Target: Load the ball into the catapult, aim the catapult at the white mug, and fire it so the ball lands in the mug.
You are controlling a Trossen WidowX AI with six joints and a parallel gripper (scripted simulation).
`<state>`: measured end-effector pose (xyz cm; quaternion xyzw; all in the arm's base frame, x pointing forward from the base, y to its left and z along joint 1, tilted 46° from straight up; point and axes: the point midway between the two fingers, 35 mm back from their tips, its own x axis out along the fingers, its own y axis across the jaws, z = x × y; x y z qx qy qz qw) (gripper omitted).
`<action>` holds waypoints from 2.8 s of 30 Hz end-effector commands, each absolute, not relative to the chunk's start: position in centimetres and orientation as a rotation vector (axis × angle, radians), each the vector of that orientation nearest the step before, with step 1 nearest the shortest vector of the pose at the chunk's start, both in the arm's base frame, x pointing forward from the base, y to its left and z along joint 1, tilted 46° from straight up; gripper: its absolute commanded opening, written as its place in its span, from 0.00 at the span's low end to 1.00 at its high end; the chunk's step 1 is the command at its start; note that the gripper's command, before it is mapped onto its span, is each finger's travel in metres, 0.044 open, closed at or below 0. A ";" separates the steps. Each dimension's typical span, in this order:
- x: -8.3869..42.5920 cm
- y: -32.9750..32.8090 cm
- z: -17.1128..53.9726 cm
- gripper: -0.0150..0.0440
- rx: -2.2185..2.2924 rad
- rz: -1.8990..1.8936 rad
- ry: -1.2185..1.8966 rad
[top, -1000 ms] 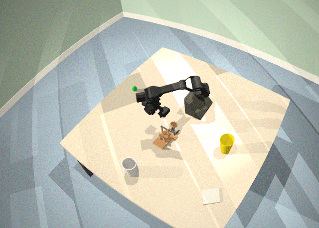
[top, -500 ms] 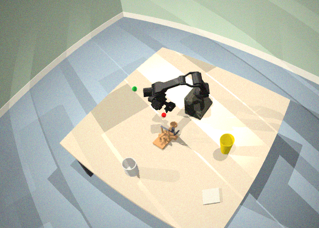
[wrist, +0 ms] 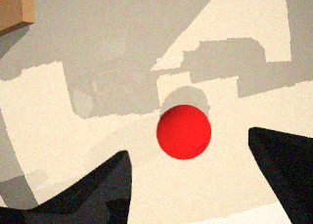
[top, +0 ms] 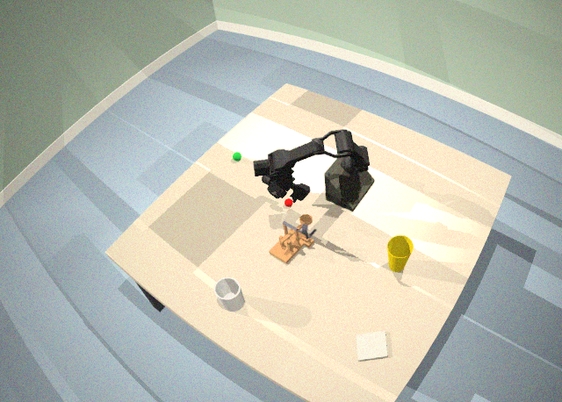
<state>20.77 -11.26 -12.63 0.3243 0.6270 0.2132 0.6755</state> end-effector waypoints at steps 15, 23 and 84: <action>21.1 -9.2 -14.5 0.76 0.739 0.480 1.405; 21.1 -9.2 -14.5 0.47 0.739 0.480 1.405; 25.9 -10.5 -1.4 0.25 0.719 0.582 1.667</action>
